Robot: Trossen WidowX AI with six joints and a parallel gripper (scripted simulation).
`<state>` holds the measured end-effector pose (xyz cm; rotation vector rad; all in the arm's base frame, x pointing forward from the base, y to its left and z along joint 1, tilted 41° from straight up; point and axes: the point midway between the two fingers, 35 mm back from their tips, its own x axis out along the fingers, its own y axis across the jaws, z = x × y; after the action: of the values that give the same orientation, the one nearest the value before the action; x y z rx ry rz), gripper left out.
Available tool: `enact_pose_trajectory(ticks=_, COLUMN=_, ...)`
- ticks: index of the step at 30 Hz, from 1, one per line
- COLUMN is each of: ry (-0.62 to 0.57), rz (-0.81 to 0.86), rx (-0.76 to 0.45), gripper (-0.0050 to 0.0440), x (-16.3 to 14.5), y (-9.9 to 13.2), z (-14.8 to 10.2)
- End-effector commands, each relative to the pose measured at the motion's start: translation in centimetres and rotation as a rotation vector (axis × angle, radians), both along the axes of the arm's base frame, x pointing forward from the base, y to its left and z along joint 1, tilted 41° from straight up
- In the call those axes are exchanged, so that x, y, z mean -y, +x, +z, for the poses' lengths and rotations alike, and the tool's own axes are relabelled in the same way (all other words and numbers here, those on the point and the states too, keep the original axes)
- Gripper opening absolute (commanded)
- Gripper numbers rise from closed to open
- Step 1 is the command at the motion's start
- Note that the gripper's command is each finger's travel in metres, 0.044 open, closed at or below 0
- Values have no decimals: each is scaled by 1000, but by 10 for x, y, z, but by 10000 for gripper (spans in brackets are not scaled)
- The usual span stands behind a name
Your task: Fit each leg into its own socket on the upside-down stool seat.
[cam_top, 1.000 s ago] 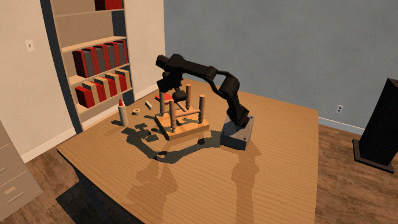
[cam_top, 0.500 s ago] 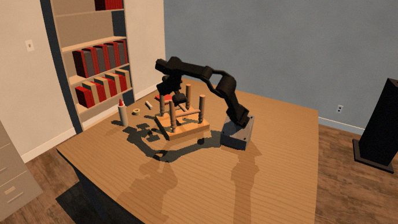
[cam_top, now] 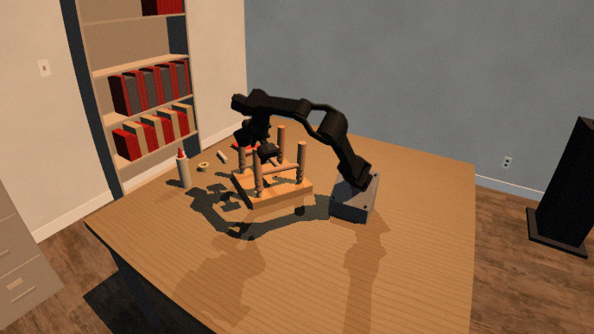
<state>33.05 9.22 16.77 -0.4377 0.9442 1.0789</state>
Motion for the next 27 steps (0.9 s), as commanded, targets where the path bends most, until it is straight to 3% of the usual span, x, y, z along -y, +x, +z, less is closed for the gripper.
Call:
enact_pose_trajectory(ticks=1, ry=8, rz=13, rx=-22, gripper=440, x=-4, y=-2, z=-7)
enact_pose_trajectory(ticks=27, ry=9, rz=15, rx=-24, gripper=440, x=-8, y=-17, z=1)
